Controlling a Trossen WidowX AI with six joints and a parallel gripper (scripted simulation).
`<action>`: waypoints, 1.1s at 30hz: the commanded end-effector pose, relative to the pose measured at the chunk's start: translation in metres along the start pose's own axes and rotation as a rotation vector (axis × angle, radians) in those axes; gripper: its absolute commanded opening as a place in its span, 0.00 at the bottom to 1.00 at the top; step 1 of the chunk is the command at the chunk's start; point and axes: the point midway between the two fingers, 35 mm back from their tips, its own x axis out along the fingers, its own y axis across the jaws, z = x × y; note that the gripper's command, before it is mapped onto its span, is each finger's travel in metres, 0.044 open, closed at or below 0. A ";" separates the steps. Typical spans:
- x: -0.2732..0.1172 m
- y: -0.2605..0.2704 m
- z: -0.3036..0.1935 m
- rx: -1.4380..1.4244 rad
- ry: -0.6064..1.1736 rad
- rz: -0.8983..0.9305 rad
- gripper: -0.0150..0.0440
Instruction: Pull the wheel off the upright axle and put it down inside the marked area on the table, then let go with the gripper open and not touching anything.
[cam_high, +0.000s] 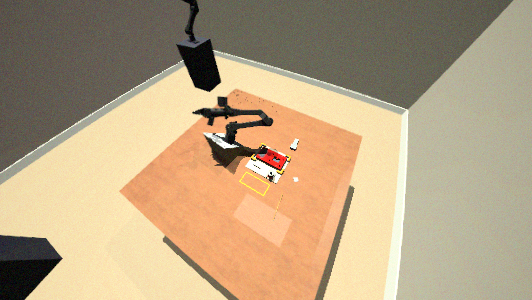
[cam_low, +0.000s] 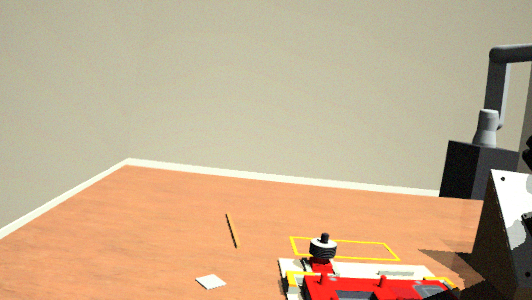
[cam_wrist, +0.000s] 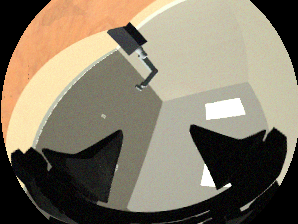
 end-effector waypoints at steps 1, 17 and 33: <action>0.001 -0.002 0.000 -0.007 -0.005 -0.007 0.89; 0.019 -0.160 0.021 -0.663 -0.332 -0.722 0.76; -0.061 -0.316 0.100 -1.345 -0.387 -1.600 0.76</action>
